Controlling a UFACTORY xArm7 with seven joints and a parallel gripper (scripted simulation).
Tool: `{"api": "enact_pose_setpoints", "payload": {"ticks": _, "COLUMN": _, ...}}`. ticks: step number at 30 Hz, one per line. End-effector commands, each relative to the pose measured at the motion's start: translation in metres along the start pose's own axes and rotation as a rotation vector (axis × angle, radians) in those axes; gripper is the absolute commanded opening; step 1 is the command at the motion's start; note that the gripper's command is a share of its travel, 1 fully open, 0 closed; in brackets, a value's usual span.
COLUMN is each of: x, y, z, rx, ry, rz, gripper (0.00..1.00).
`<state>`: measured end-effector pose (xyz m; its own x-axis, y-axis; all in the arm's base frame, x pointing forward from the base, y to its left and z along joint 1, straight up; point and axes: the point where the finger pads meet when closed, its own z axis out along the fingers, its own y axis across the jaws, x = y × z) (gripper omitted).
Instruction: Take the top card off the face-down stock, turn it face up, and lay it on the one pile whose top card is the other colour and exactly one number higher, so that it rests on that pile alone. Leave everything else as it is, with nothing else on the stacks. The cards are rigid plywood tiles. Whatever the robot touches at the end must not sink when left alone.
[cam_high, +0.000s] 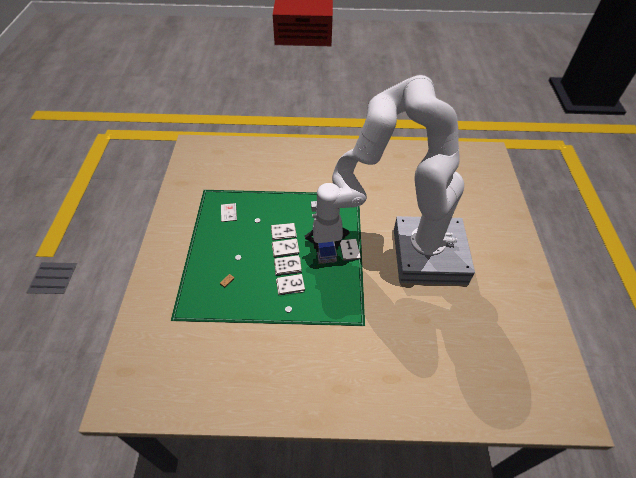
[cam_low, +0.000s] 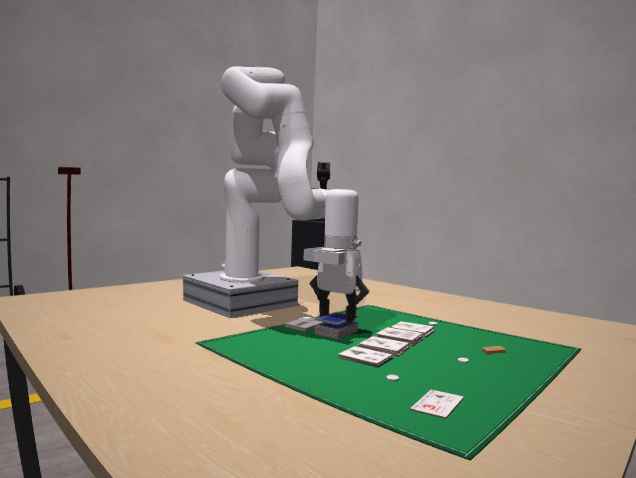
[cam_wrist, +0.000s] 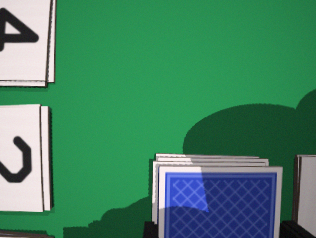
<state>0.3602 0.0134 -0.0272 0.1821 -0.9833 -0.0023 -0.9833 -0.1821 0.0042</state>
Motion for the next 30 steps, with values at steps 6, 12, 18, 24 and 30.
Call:
{"api": "enact_pose_setpoints", "payload": {"ticks": 6, "x": 0.005, "y": -0.002, "z": -0.001, "rx": 0.003, "ry": 0.001, "rz": 0.0, "gripper": 0.74}}
{"api": "enact_pose_setpoints", "payload": {"ticks": 12, "x": 0.013, "y": -0.003, "z": -0.001, "rx": 0.003, "ry": 0.001, "rz": 0.001, "gripper": 0.74}}
{"api": "enact_pose_setpoints", "payload": {"ticks": 18, "x": 0.019, "y": -0.004, "z": -0.001, "rx": 0.003, "ry": 0.001, "rz": 0.002, "gripper": 0.74}}
{"api": "enact_pose_setpoints", "payload": {"ticks": 24, "x": 0.025, "y": -0.005, "z": -0.001, "rx": 0.003, "ry": 0.001, "rz": 0.003, "gripper": 0.74}}
{"api": "enact_pose_setpoints", "payload": {"ticks": 30, "x": 0.026, "y": -0.005, "z": -0.001, "rx": 0.003, "ry": 0.001, "rz": 0.003, "gripper": 0.74}}
